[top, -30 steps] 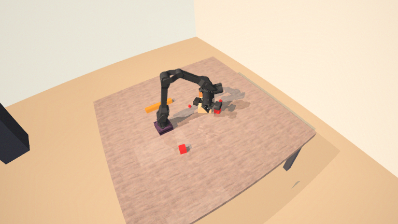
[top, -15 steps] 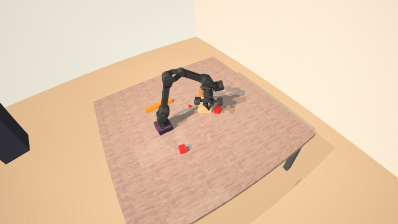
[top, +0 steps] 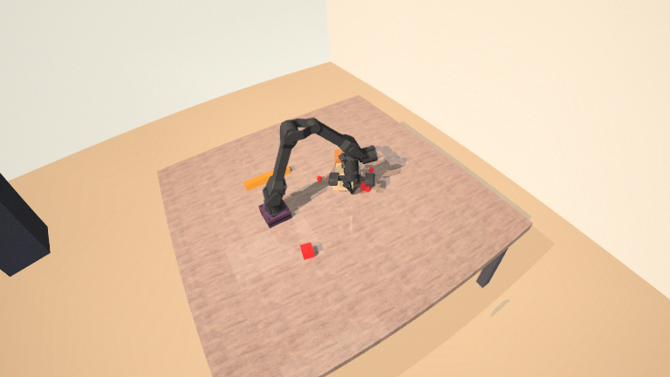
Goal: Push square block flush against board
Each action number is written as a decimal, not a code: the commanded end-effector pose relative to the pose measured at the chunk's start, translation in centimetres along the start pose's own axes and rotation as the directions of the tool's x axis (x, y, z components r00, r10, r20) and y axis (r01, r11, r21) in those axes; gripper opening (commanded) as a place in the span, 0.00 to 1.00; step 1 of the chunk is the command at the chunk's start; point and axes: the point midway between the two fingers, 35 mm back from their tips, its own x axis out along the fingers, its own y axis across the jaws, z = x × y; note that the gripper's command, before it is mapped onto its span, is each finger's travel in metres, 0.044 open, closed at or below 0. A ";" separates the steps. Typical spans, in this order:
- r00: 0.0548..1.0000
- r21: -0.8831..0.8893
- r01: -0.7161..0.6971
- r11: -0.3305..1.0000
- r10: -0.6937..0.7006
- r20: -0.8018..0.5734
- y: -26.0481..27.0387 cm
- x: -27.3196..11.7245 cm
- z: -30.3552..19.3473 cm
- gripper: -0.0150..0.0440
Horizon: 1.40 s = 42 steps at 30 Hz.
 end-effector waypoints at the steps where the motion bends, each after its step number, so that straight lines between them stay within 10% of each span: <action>1: 1.000 0.003 -0.002 1.000 0.002 0.004 -0.1 0.1 0.5 0.25; 42: 1.000 0.003 -0.002 1.000 0.002 0.007 -0.3 0.0 4.5 0.25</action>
